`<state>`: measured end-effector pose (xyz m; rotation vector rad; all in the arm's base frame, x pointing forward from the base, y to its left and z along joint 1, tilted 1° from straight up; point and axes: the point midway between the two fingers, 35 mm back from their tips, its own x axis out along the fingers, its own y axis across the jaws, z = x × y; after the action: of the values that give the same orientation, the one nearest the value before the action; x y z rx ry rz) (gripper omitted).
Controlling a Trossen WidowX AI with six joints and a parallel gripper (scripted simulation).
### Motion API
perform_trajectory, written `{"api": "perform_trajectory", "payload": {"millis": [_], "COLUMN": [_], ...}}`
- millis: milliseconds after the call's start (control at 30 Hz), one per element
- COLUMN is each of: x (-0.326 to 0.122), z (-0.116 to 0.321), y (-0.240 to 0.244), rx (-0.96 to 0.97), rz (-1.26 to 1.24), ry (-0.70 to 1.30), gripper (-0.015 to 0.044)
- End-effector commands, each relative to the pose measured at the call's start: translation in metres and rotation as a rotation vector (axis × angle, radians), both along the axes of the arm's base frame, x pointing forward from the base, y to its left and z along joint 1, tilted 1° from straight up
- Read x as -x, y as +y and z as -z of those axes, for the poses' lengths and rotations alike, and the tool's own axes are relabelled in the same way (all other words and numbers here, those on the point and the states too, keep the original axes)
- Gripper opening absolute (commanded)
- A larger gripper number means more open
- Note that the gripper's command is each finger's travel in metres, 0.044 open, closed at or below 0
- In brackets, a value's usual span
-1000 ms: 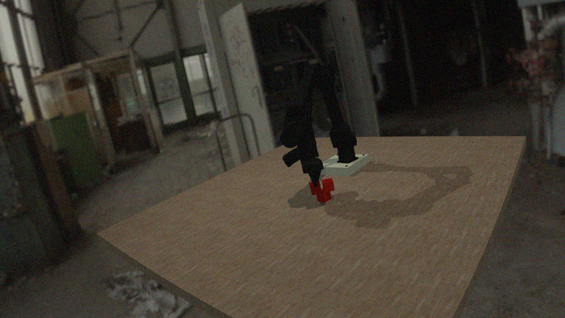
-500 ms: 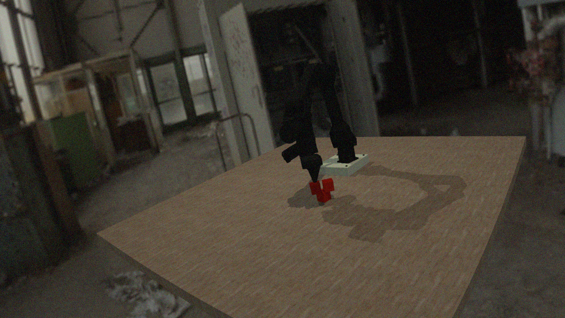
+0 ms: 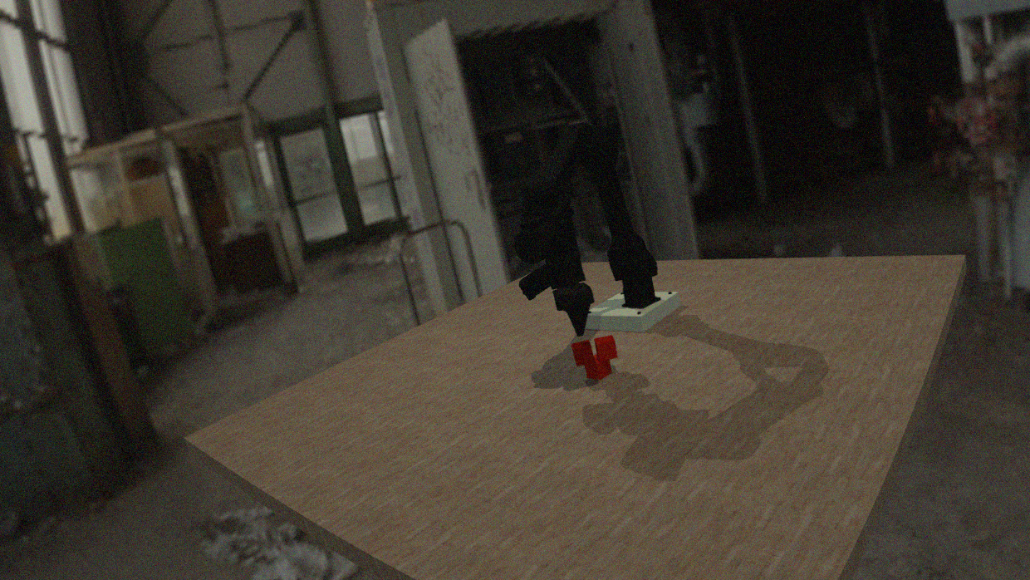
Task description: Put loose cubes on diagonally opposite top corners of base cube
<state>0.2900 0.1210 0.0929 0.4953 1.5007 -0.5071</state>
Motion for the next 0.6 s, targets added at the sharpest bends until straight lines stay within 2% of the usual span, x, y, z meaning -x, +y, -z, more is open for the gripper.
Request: {"api": "perform_trajectory", "payload": {"millis": [0, 567], "x": [-0.001, -0.001], "z": [-0.008, -0.025], "y": [0.001, 0.001], "rx": [-0.004, -0.004], "rz": [0.001, 0.001], "ry": [-0.010, -0.010], "gripper": [0.0205, 0.0205]}}
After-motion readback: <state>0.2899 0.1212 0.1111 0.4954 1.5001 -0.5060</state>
